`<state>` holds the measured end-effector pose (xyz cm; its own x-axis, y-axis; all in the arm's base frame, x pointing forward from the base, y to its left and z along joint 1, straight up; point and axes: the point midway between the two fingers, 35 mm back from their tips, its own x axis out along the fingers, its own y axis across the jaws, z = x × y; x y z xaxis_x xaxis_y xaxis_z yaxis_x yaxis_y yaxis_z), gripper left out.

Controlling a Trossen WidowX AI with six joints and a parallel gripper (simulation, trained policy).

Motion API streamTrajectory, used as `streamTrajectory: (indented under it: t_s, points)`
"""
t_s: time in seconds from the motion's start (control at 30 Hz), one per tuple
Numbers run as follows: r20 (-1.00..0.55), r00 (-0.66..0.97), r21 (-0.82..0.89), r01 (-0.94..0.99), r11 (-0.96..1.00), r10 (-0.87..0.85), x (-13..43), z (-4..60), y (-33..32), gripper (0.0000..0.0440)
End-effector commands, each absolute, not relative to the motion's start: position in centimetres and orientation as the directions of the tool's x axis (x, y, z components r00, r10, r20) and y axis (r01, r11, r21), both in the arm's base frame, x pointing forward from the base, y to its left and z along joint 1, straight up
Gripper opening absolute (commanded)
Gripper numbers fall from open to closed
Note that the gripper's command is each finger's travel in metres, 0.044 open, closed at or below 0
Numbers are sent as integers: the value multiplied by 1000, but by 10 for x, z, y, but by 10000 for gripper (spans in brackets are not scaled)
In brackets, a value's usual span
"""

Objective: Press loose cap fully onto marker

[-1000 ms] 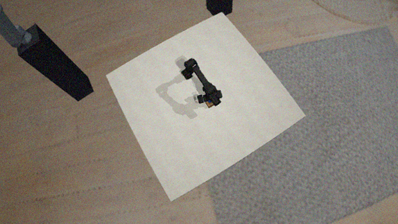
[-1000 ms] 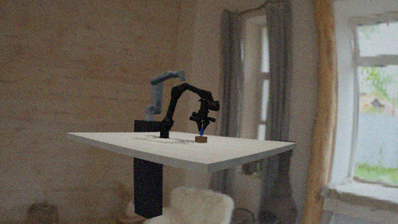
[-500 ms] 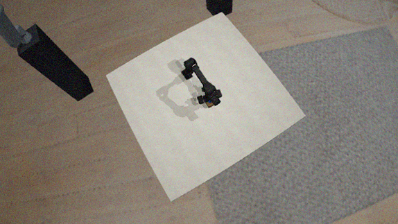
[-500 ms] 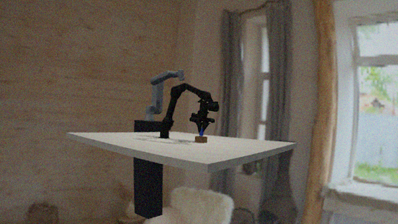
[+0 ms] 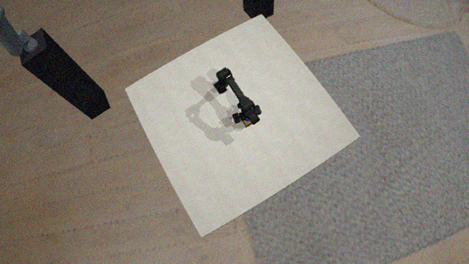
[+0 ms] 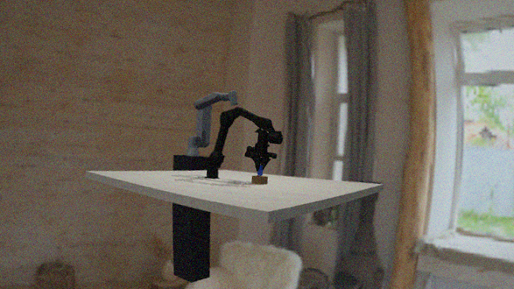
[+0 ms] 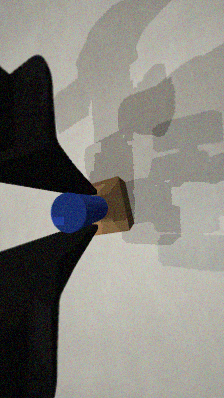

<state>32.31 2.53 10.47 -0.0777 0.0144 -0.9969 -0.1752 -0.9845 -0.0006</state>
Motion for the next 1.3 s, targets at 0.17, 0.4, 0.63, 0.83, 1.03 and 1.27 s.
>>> streamTrajectory:
  t_s: [0.17,0.4,0.63,0.83,1.03,1.27]
  points:
    - [-991,-130,31,-163,-986,-10,316,88,19,116]
    - [-992,-129,32,-153,-988,-12,316,87,18,127]
    - [-992,-124,32,-131,-991,-15,316,86,17,139]
    - [-989,-151,10,-111,-994,7,303,90,21,215]
    - [-991,-135,-5,-91,-996,17,297,96,23,371]
    - [-997,-71,-25,-73,-997,31,300,108,26,440]
